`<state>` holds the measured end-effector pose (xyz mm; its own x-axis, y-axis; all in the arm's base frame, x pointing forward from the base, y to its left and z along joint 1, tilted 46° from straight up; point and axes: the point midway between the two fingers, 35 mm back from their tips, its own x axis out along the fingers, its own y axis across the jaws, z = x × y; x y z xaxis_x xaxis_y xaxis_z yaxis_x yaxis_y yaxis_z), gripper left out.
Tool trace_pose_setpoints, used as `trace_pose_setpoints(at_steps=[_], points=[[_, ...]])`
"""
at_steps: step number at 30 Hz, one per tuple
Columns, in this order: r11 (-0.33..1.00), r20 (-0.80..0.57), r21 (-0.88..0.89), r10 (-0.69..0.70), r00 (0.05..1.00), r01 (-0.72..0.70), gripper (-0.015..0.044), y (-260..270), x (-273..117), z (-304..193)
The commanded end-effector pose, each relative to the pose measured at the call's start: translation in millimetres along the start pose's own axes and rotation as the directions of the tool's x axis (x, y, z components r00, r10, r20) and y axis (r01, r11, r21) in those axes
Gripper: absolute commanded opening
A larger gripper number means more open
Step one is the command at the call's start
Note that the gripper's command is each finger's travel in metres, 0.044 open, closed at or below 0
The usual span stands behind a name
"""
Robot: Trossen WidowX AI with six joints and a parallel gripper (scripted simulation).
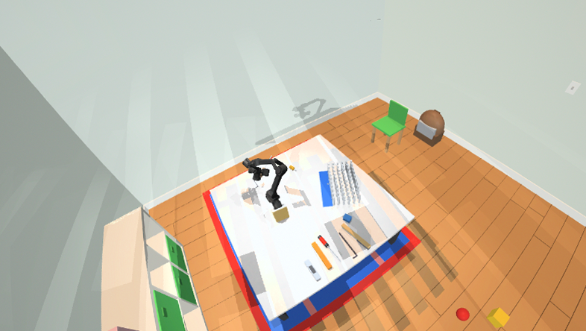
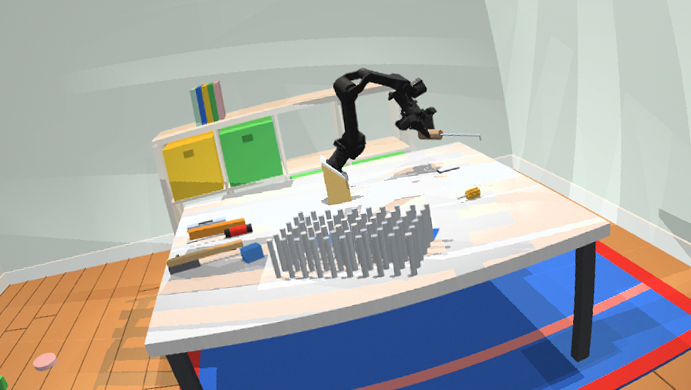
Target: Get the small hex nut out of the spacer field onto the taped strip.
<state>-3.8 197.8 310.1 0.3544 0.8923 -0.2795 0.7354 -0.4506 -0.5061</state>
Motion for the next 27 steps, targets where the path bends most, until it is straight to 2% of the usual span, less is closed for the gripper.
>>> trace_pose_setpoints(at_steps=[1, 27], points=[[1.000, 0.001, -0.007, 0.005, 1.000, -0.005, 0.0000, 0, 3, 3], [1.000, 0.007, -0.004, 0.010, 1.000, -0.010, 0.0000, -7, 20, 18]])
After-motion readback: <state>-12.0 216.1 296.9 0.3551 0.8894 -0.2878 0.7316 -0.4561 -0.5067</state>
